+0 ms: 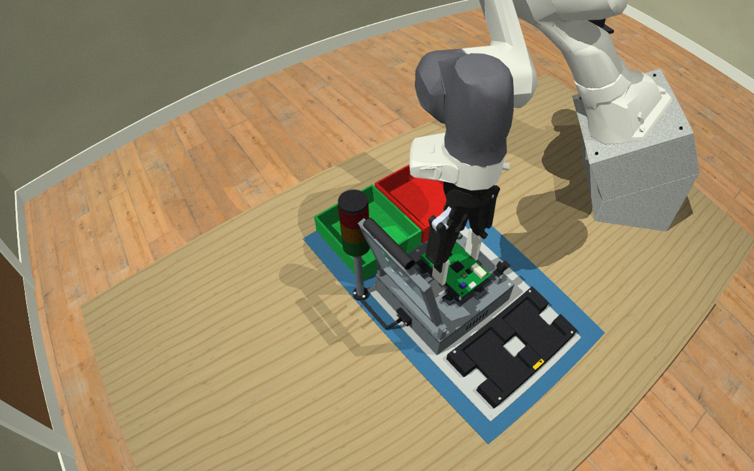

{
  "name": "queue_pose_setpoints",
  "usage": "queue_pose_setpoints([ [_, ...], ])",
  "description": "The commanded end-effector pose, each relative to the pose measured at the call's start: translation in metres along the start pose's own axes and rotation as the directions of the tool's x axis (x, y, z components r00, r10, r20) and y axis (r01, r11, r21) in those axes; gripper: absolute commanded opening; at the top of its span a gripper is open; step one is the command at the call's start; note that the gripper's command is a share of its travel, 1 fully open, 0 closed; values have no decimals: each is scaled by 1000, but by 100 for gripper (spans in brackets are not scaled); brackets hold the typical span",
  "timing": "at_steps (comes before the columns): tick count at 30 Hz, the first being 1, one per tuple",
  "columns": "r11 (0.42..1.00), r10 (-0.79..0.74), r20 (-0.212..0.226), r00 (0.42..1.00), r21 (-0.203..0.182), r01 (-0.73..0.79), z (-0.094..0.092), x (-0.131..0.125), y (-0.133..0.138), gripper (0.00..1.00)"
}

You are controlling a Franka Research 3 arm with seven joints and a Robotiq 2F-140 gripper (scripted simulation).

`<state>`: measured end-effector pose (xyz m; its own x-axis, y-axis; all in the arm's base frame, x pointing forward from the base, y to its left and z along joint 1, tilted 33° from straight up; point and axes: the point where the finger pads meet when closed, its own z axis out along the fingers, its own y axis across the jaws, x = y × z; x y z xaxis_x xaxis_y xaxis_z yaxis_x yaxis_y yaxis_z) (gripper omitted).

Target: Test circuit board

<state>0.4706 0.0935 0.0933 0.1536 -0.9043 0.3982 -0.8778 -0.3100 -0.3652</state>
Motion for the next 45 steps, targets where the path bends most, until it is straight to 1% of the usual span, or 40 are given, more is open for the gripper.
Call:
queue_pose_setpoints([
  [1,1000,7,3,1000,2,-7,0,0,-1,46],
  [45,1000,19,3,1000,2,-19,0,0,-1,46],
])
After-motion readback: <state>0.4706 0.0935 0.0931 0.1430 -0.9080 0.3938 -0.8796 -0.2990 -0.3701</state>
